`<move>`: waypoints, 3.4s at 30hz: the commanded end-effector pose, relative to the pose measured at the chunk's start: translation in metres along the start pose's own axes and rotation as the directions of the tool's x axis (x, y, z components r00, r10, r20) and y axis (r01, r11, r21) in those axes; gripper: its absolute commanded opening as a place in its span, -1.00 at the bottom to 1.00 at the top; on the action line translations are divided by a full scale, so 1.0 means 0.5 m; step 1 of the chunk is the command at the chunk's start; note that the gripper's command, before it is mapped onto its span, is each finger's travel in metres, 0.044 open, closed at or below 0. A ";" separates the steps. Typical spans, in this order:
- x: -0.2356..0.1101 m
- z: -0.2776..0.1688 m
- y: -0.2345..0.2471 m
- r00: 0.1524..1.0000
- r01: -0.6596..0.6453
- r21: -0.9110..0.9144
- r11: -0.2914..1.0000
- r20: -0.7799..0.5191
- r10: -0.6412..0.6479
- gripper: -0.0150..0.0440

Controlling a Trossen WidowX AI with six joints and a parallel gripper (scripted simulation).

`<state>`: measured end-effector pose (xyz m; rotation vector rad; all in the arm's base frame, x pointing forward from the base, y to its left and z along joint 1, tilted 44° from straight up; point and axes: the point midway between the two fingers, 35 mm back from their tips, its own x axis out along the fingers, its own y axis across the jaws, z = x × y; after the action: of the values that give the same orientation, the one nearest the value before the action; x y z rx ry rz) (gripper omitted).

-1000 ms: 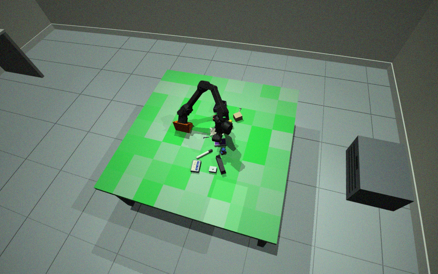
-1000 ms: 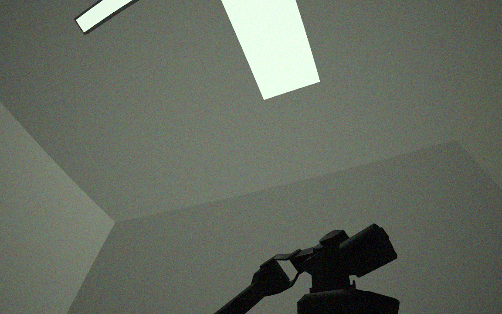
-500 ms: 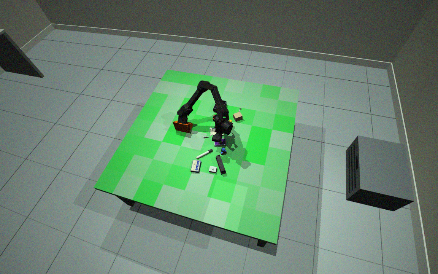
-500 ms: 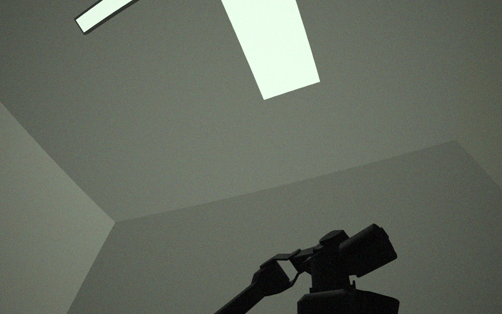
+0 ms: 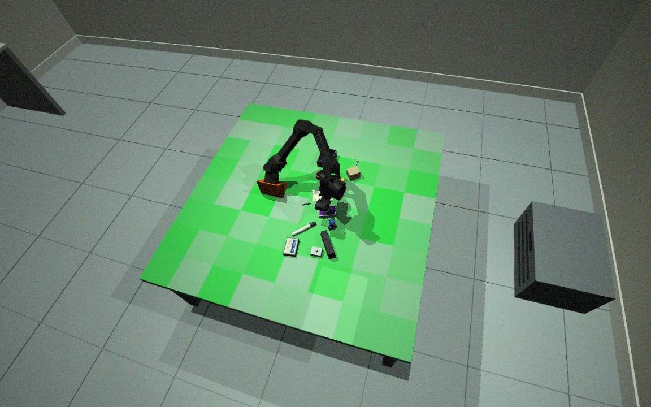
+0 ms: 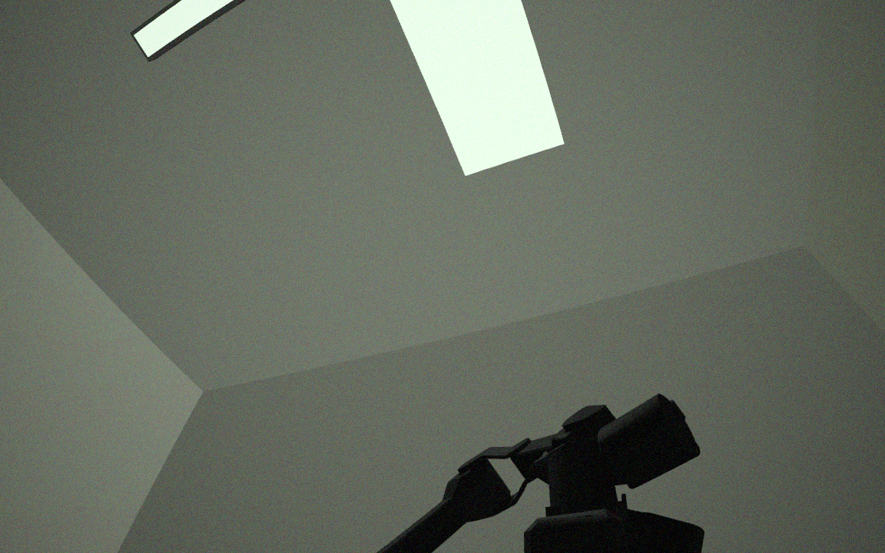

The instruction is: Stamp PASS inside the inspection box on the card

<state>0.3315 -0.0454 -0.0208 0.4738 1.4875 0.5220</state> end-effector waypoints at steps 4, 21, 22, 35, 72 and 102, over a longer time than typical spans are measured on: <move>0.003 0.002 0.001 1.000 0.002 -0.003 1.000 0.000 -0.002 -0.49; -0.013 0.002 -0.002 1.000 0.002 -0.003 1.000 0.000 -0.002 -0.49; -0.014 0.002 -0.002 1.000 0.002 -0.003 1.000 0.000 -0.002 -0.49; -0.044 0.003 -0.006 1.000 0.003 -0.002 1.000 0.000 -0.003 -0.49; -0.125 -0.029 0.039 0.999 -0.011 -0.444 0.896 0.038 0.031 -0.49; -0.133 -0.111 0.147 0.986 0.108 -0.989 0.098 0.119 0.113 -0.49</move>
<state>0.2760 -0.0308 0.0721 -0.5624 0.6790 1.3107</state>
